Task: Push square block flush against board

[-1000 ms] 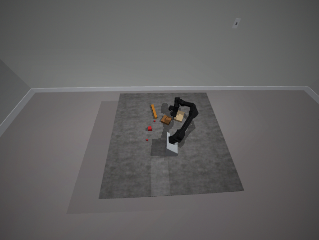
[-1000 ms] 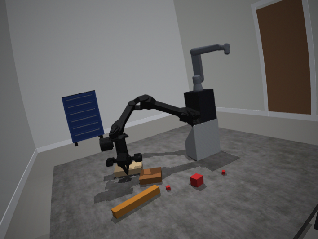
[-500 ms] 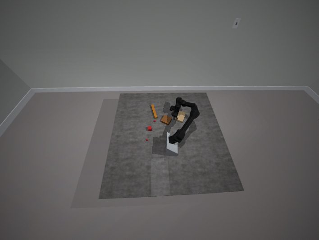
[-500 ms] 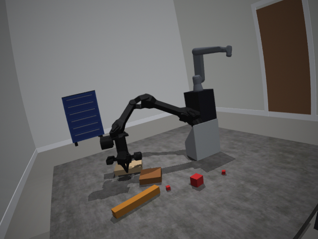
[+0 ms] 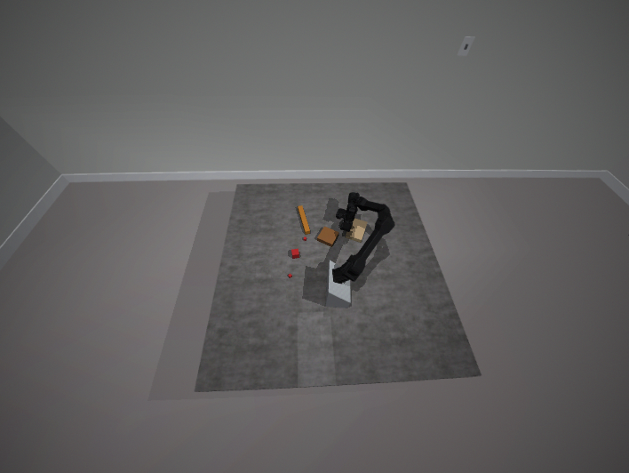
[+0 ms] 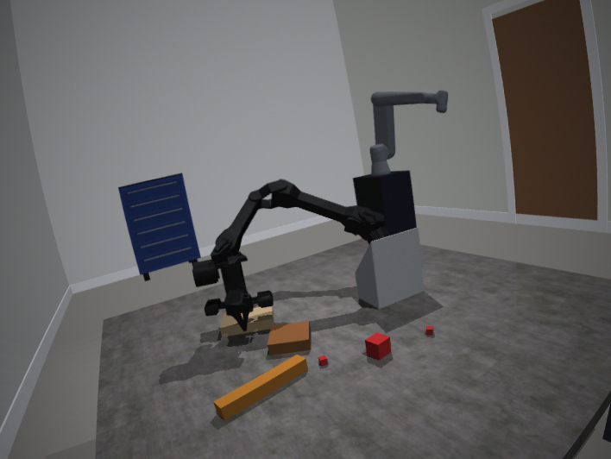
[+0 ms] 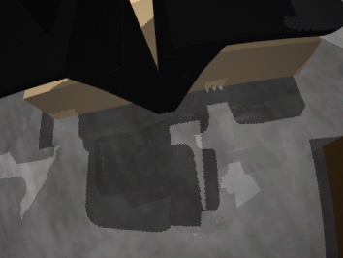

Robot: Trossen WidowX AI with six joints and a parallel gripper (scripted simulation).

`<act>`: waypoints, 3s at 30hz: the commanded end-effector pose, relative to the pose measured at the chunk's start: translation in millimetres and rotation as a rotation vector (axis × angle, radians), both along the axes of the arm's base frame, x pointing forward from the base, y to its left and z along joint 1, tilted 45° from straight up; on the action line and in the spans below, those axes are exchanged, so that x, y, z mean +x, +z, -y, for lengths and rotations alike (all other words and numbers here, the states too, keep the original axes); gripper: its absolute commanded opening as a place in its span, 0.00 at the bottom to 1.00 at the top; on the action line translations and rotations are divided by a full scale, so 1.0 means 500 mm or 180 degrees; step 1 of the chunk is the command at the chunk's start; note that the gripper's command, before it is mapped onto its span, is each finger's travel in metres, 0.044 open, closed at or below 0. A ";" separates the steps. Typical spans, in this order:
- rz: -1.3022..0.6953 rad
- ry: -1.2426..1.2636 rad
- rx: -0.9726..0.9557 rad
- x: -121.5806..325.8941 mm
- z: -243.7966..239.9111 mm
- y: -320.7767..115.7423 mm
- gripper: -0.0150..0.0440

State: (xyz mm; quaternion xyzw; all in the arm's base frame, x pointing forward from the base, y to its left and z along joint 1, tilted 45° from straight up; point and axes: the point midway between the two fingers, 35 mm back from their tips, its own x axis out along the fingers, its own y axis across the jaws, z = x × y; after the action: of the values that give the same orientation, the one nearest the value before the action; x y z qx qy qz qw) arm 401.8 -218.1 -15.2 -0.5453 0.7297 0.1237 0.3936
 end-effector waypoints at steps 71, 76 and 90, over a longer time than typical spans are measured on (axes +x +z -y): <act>-0.0043 -0.0048 0.0009 0.043 -0.100 -0.005 0.25; -0.0040 -0.0051 0.0005 0.045 -0.117 0.013 0.25; 0.0838 -0.0949 -0.0116 0.021 -0.087 0.047 0.25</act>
State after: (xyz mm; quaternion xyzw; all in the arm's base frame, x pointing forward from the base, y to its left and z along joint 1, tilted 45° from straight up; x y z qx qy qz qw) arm 417.4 -170.8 6.1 -0.4728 0.7450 0.0101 0.4705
